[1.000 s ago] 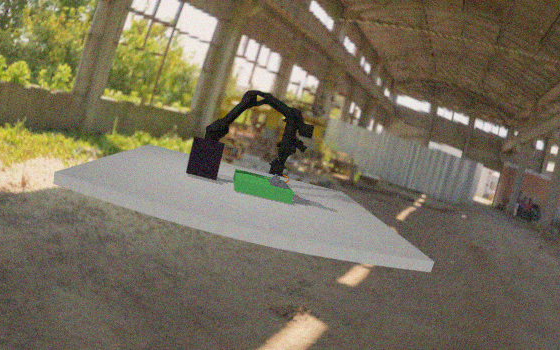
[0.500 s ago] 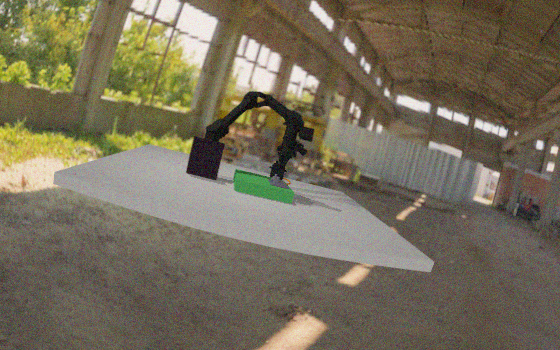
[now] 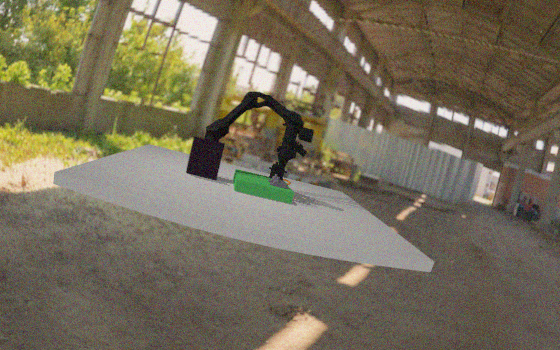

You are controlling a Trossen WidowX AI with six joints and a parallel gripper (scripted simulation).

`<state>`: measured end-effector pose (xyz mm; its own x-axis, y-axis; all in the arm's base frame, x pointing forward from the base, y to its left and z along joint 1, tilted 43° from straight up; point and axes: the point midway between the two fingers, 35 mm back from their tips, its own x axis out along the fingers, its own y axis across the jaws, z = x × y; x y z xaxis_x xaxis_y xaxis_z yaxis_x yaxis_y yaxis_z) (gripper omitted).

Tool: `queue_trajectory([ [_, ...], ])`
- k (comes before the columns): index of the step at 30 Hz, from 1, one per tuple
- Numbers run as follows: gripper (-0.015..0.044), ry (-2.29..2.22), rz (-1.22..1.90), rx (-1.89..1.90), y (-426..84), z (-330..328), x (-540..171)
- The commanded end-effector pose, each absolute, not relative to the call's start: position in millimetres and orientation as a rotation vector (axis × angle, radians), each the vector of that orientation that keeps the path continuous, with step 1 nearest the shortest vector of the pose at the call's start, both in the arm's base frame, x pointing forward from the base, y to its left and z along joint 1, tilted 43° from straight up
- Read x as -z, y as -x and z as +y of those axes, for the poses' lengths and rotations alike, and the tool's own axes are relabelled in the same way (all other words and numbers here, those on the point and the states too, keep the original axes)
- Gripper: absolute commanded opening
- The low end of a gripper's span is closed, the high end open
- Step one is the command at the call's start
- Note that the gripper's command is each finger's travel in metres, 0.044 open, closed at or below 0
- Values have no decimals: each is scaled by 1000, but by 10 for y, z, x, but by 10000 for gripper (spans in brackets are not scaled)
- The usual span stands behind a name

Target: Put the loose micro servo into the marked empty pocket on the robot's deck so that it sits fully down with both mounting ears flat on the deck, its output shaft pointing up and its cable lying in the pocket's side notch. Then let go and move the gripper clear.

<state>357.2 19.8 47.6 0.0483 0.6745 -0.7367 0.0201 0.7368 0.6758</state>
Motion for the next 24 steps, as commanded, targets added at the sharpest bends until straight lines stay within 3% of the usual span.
queue_trajectory([
  [1, 0, -614, 1456, -547, -3564, 222, -445],
  [24, 0, -615, 1455, -548, -3571, 332, -328],
])
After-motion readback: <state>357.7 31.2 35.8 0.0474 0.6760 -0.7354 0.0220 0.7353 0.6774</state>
